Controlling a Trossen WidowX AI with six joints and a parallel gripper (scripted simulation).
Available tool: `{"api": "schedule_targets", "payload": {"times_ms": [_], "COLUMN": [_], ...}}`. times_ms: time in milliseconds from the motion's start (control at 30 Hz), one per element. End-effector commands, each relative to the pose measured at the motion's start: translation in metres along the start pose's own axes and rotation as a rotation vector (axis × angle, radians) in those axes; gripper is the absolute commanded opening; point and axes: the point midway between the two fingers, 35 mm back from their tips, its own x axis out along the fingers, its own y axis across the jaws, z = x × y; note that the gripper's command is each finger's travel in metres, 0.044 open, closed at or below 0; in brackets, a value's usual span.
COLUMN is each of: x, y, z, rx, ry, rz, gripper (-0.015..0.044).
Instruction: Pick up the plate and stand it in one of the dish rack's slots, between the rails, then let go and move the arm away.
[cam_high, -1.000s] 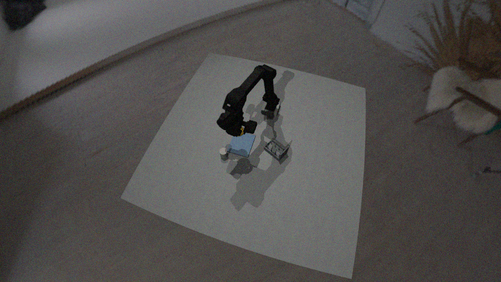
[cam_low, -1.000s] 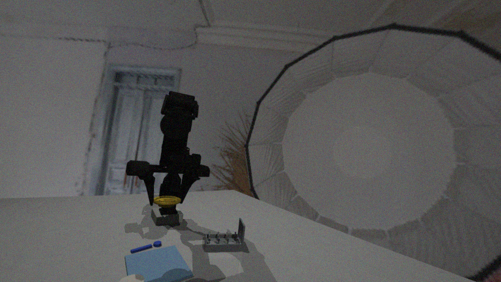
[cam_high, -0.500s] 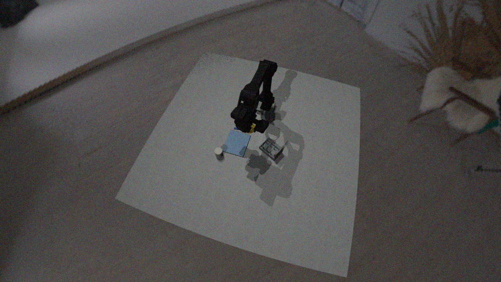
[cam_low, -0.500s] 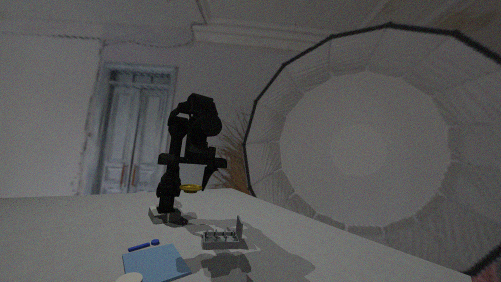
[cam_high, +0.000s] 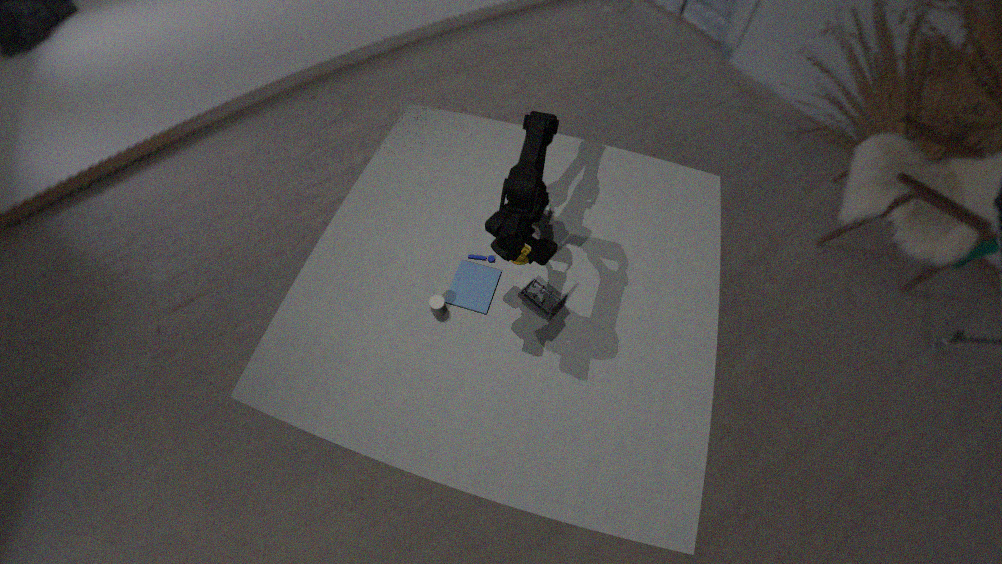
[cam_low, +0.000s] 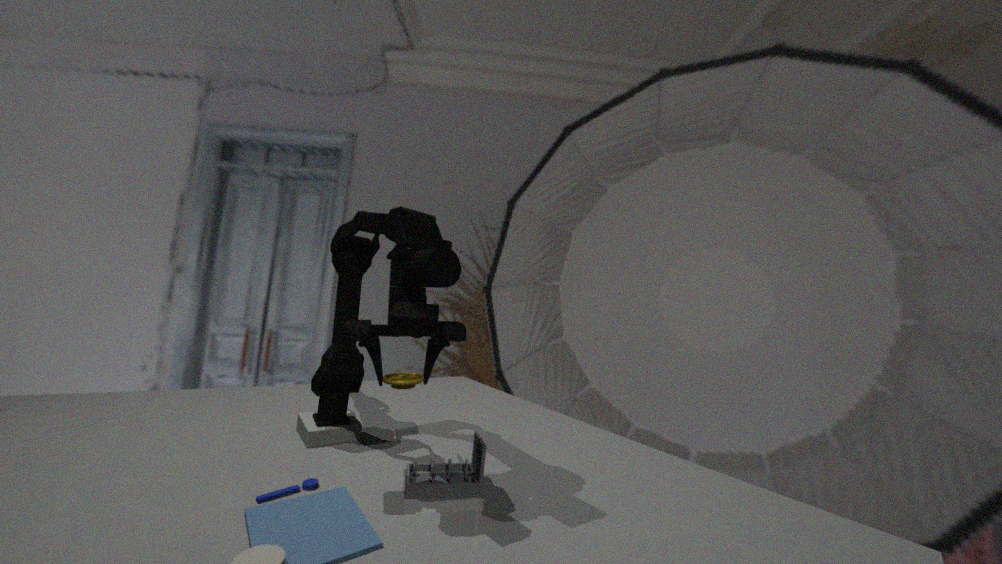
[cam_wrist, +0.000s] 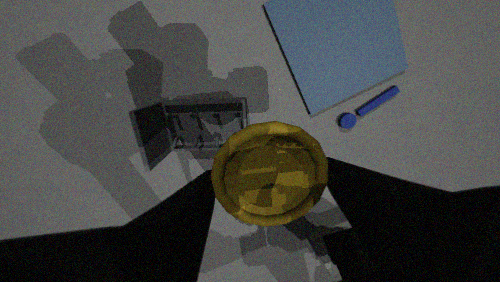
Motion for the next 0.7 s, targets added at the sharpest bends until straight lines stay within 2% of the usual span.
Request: {"api": "schedule_targets", "payload": {"times_ms": [0,333,667], "x": [0.014,0.048,0.071], "y": [0.004,0.017,0.026], "z": [0.003,0.014,0.019], "rx": [-0.053,-0.238,-0.411], "ry": [0.021,0.018,-0.051], "rz": [0.059,0.268,0.477], "gripper": [0.0,0.0,0.0]}}
